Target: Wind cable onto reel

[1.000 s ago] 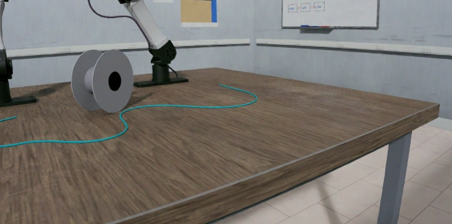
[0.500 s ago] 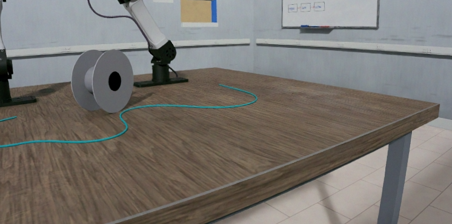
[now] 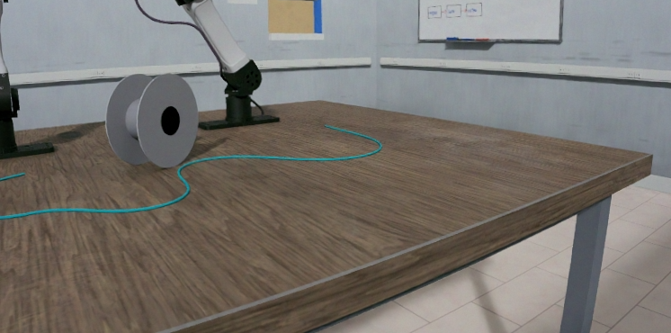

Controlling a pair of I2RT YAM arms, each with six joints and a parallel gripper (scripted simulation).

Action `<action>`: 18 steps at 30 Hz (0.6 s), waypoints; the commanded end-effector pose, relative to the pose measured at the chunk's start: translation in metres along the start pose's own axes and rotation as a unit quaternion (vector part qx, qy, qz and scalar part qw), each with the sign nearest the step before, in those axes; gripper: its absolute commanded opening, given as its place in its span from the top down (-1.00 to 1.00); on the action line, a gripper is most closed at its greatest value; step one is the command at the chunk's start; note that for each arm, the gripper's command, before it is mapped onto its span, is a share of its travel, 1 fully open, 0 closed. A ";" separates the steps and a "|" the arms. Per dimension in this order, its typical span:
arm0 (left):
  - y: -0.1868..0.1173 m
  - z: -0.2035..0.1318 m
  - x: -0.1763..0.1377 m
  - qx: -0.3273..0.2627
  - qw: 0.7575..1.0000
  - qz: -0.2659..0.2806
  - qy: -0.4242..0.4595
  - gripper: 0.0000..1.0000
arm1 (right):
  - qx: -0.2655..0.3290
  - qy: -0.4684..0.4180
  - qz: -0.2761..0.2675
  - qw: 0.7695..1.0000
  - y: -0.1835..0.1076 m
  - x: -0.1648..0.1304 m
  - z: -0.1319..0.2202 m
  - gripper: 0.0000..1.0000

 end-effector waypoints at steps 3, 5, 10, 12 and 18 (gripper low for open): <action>0.039 0.000 -0.006 0.008 1.000 -0.016 -0.003 -1.00 | -0.004 0.001 -0.020 1.000 0.039 -0.004 0.000 -1.00; 0.053 0.000 -0.013 0.008 1.000 -0.016 -0.003 -1.00 | -0.004 0.001 -0.020 1.000 0.053 -0.011 -0.001 -1.00; 0.071 0.001 -0.024 0.011 1.000 -0.020 -0.003 -1.00 | -0.003 0.001 -0.024 1.000 0.071 -0.022 -0.001 -1.00; 0.082 0.001 -0.032 0.012 1.000 -0.023 -0.003 -1.00 | -0.003 0.001 -0.027 1.000 0.082 -0.030 -0.001 -1.00; 0.126 -0.001 -0.069 0.011 1.000 -0.014 -0.003 -1.00 | -0.004 0.001 -0.018 1.000 0.127 -0.067 -0.004 -1.00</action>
Point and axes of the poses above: on each arm, the point where the finger pads meet when closed, its own y axis out along the fingers, its own z axis across the jaws, x = y × z, the point moved 8 cm from there along -y, back along the fingers, and after that the axes turned 3 degrees about y, right-handed, at the moved point
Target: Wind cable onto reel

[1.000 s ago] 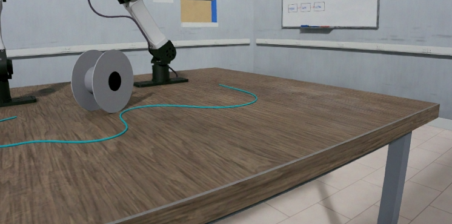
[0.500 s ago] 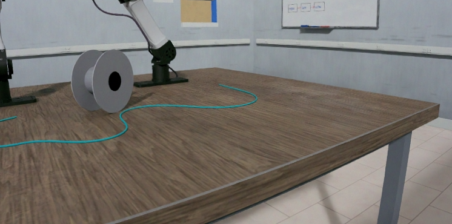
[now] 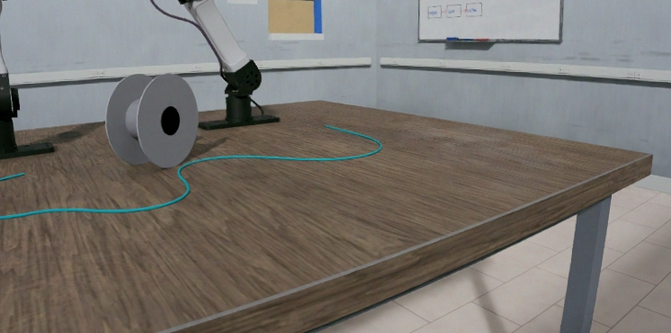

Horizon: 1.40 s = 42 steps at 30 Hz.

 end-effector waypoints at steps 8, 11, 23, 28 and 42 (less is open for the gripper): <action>0.045 0.000 -0.036 0.010 0.999 -0.038 -0.003 -1.00 | 0.001 0.001 -0.046 0.999 0.043 -0.032 0.000 -1.00; 0.055 -0.001 -0.052 0.010 0.999 -0.038 -0.003 -1.00 | 0.001 0.001 -0.045 0.999 0.054 -0.048 -0.001 -1.00; 0.076 -0.003 -0.092 0.010 0.999 -0.034 -0.003 -1.00 | 0.001 0.001 -0.043 0.999 0.074 -0.087 -0.003 -1.00; 0.073 -0.003 -0.092 0.010 0.999 -0.040 -0.003 -1.00 | 0.001 0.001 -0.051 0.999 0.072 -0.085 -0.003 -1.00; 0.073 -0.003 -0.091 0.010 0.999 -0.040 -0.003 -1.00 | 0.001 0.001 -0.051 0.999 0.073 -0.085 -0.003 -1.00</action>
Point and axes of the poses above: on each arm, the point where the finger pads meet when closed, its own y axis out along the fingers, its own z axis across the jaws, x = y × z, the point moved 8 cm from there along -y, back along the fingers, and after that the axes turned 3 degrees about y, right-handed, at the moved point
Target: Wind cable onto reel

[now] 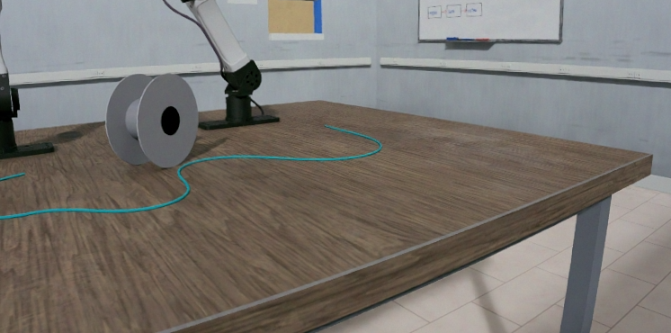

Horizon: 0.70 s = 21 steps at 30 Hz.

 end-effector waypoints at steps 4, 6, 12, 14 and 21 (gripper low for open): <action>0.000 0.001 -0.001 0.006 1.000 -0.002 -0.003 -1.00 | 0.001 0.001 -0.010 1.000 -0.001 0.002 0.003 -1.00; 0.000 0.001 -0.001 0.006 1.000 -0.002 -0.003 -1.00 | 0.001 0.001 -0.010 1.000 -0.001 0.002 0.003 -1.00; 0.000 0.001 -0.001 0.006 1.000 -0.002 -0.003 -1.00 | 0.001 0.001 -0.010 1.000 -0.001 0.002 0.003 -0.53; 0.000 0.001 -0.001 0.006 1.000 -0.002 -0.003 -1.00 | 0.001 0.001 -0.010 1.000 -0.001 0.002 0.003 -0.30; 0.000 0.001 -0.001 0.006 1.000 -0.002 -0.003 -1.00 | 0.001 0.001 -0.010 1.000 -0.001 0.002 0.003 0.28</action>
Point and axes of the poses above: on each arm, the point where the finger pads meet when closed, its own y axis out along the fingers, its own z axis across the jaws, x = y × z, the point moved 8 cm from there along -y, back along the fingers, and after that the axes turned 3 degrees about y, right-handed, at the moved point
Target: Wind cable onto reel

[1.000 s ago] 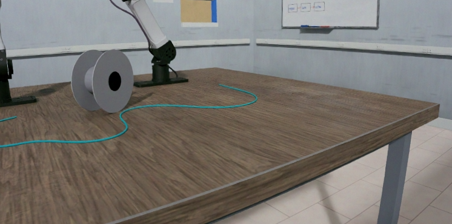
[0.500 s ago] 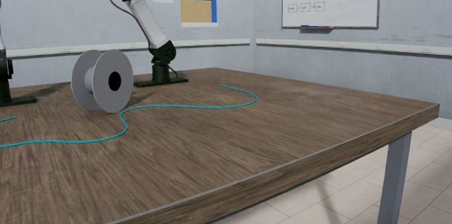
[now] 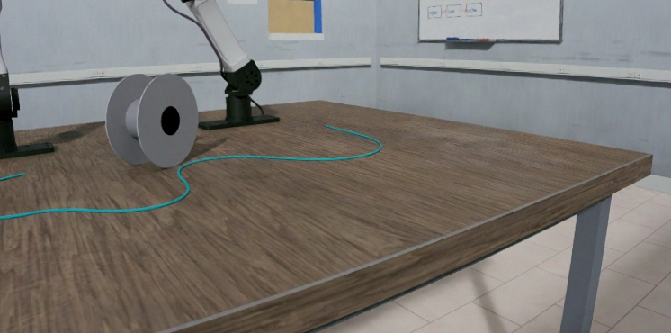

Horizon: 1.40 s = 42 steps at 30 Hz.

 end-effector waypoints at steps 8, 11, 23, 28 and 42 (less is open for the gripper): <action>0.000 0.001 -0.001 0.006 1.000 -0.002 -0.003 -1.00 | -0.021 0.000 -0.010 1.000 -0.001 0.003 -0.010 0.40; 0.000 0.001 -0.001 0.006 1.000 -0.002 -0.003 -1.00 | -0.039 0.002 -0.011 0.999 -0.002 0.003 -0.021 0.40; 0.000 0.001 -0.001 0.006 1.000 -0.002 -0.003 -1.00 | -0.093 0.002 -0.014 0.996 -0.006 0.005 -0.054 0.40; 0.000 0.001 -0.001 0.006 1.000 -0.002 -0.003 -1.00 | -0.095 0.002 -0.014 0.995 -0.006 0.005 -0.056 0.40; 0.000 0.001 -0.001 0.006 1.000 -0.002 -0.003 -1.00 | -0.095 0.011 0.018 0.995 0.002 0.001 -0.057 0.40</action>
Point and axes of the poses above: on each arm, the point where the finger pads meet when closed, its own y axis out along the fingers, its own z axis across the jaws, x = y × z, the point moved 8 cm from there along -y, back along the fingers, and after that the axes turned 3 degrees about y, right-handed, at the moved point
